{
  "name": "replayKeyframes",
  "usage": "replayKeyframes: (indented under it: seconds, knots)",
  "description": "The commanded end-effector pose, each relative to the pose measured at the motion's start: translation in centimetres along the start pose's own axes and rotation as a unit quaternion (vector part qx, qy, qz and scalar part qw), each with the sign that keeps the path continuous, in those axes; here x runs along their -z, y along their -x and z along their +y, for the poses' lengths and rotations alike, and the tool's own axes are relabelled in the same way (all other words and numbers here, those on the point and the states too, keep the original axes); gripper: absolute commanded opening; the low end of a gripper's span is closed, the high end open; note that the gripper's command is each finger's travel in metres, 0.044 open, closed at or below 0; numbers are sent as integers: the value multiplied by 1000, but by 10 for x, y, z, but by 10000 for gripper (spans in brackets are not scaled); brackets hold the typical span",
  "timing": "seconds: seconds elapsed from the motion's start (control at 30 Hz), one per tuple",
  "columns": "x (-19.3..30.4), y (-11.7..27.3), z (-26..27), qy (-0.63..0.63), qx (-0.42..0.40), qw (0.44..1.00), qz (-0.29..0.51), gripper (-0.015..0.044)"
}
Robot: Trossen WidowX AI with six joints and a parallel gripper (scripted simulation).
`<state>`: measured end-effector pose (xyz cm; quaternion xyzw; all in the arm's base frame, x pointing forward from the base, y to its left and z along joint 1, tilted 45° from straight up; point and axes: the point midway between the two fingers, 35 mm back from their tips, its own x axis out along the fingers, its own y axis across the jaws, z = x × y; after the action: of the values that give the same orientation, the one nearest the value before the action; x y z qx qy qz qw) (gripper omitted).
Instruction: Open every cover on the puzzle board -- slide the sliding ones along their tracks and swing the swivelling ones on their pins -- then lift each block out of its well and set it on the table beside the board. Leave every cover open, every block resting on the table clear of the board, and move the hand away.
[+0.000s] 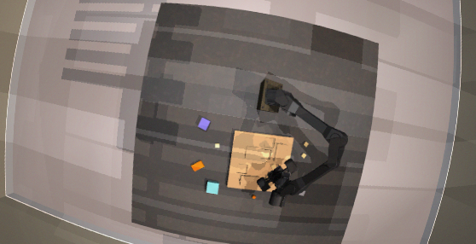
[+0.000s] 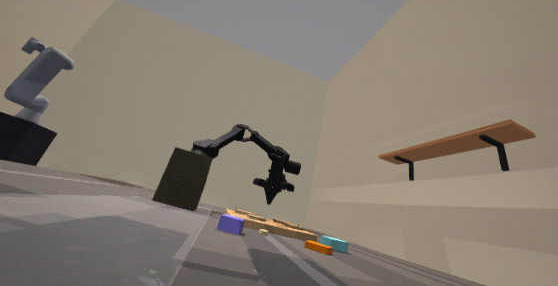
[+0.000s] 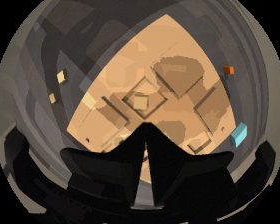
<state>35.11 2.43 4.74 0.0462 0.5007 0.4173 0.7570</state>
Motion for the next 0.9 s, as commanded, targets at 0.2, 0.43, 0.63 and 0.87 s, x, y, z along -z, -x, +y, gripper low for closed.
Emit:
replayKeyframes:
  seconds: [0.2, 0.43, 0.63, 0.87]
  knots:
    - [-3, -8, 9, -20, -6, 1000, -1, 0]
    - [-3, -39, 9, -20, -6, 1000, -1, 0]
    - [-2, -51, 8, -20, -7, 1000, -2, 0]
    - [-2, -56, 8, -20, -7, 1000, -2, 0]
